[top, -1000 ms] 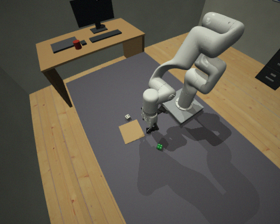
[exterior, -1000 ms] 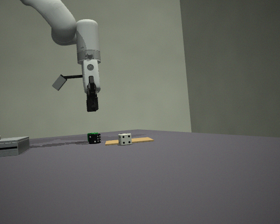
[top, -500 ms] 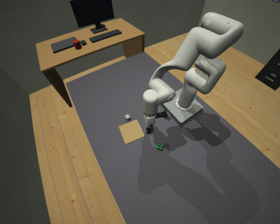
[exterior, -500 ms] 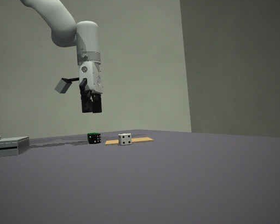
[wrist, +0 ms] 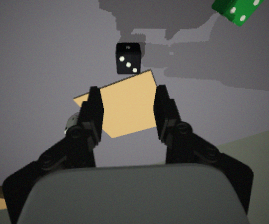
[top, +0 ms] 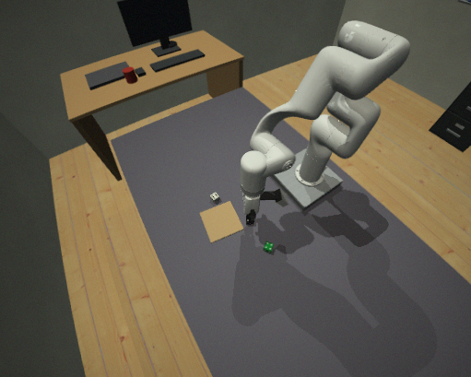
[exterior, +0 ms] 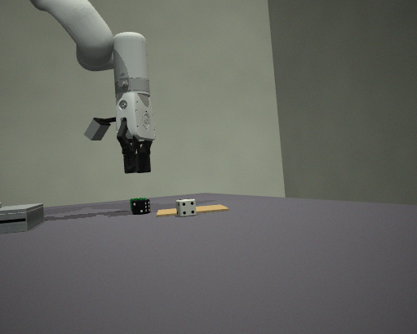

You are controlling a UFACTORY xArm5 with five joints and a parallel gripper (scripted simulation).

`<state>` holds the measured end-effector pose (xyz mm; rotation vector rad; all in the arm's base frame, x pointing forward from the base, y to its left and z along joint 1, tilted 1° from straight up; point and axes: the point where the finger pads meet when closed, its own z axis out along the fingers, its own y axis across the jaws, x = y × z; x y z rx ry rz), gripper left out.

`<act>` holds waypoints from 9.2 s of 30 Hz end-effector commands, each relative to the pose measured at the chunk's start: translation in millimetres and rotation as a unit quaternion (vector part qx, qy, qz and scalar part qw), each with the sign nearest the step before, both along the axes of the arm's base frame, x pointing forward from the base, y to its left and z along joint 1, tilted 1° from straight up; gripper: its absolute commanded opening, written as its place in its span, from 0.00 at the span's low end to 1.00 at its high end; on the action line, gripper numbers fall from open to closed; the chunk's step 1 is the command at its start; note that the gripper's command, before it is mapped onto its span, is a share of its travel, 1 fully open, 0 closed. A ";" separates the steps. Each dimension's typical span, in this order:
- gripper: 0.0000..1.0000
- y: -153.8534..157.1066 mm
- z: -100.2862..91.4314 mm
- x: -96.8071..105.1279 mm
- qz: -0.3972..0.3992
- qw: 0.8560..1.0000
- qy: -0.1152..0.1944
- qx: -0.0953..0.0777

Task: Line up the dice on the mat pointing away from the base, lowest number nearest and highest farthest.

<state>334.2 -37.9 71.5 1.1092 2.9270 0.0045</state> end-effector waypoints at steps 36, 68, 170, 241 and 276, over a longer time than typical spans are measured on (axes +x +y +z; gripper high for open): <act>0.47 -0.1 0.3 1.2 -0.001 1.000 -0.002 0.000; 0.47 0.6 -34.2 1.5 -0.001 1.000 -0.002 0.000; 0.47 0.9 -50.6 1.8 -0.001 1.000 -0.002 0.000; 0.47 0.9 -50.6 1.8 -0.001 1.000 -0.002 0.000; 0.47 0.9 -50.6 1.8 -0.001 1.000 -0.002 0.000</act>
